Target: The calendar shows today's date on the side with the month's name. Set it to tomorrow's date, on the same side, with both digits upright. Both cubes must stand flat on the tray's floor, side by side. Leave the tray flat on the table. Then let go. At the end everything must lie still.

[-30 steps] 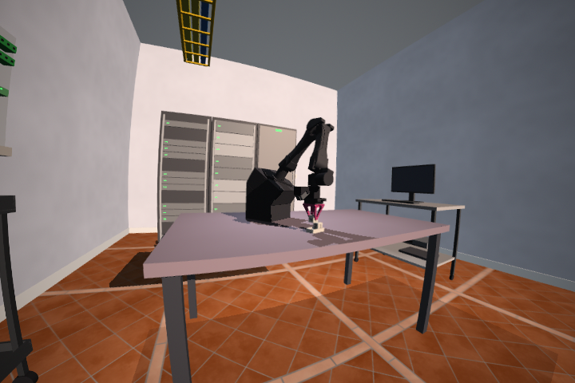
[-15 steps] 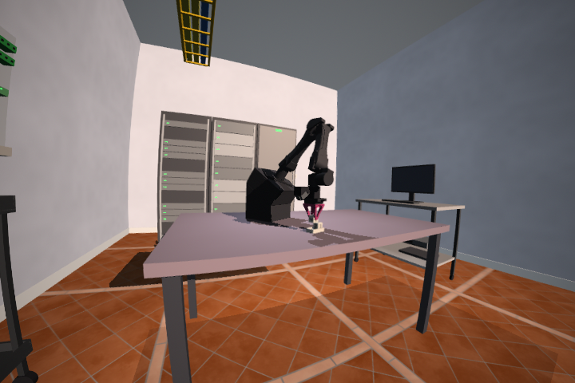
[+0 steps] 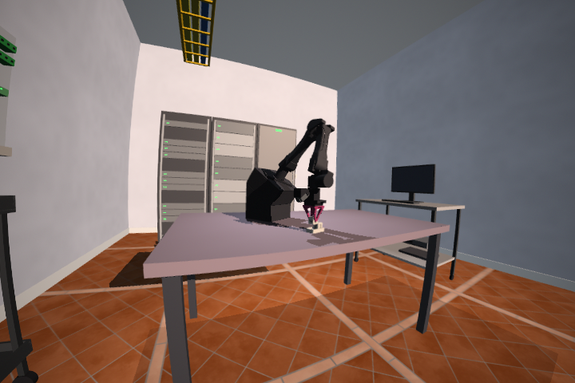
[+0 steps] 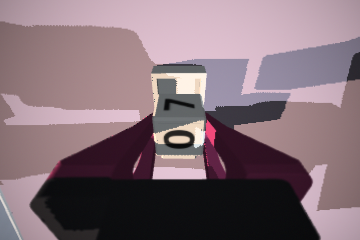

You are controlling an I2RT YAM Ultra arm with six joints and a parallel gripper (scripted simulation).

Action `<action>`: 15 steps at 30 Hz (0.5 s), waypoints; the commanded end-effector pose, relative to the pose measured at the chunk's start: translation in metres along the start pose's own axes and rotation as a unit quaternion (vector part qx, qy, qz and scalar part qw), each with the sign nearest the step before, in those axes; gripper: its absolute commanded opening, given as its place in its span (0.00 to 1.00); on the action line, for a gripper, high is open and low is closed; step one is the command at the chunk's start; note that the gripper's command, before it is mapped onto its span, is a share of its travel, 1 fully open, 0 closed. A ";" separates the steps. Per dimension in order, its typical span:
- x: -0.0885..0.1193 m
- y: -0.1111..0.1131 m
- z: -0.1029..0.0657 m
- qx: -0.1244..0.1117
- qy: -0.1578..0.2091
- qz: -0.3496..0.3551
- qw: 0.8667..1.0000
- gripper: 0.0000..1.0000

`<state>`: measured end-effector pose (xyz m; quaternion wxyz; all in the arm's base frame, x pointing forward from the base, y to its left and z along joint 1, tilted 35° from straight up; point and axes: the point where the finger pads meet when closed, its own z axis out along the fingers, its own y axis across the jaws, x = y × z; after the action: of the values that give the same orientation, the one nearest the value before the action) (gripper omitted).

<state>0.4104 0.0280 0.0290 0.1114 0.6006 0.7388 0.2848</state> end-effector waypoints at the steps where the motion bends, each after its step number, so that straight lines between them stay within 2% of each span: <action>1: -0.002 0.008 0.006 -0.005 -0.006 -0.002 1.000 0.27; 12: -0.005 0.008 0.013 -0.007 -0.008 0.000 1.000 0.27; 15: -0.002 0.003 0.017 -0.001 -0.006 0.001 1.000 0.27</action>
<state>0.4169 0.0315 0.0204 0.1125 0.5999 0.7388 0.2857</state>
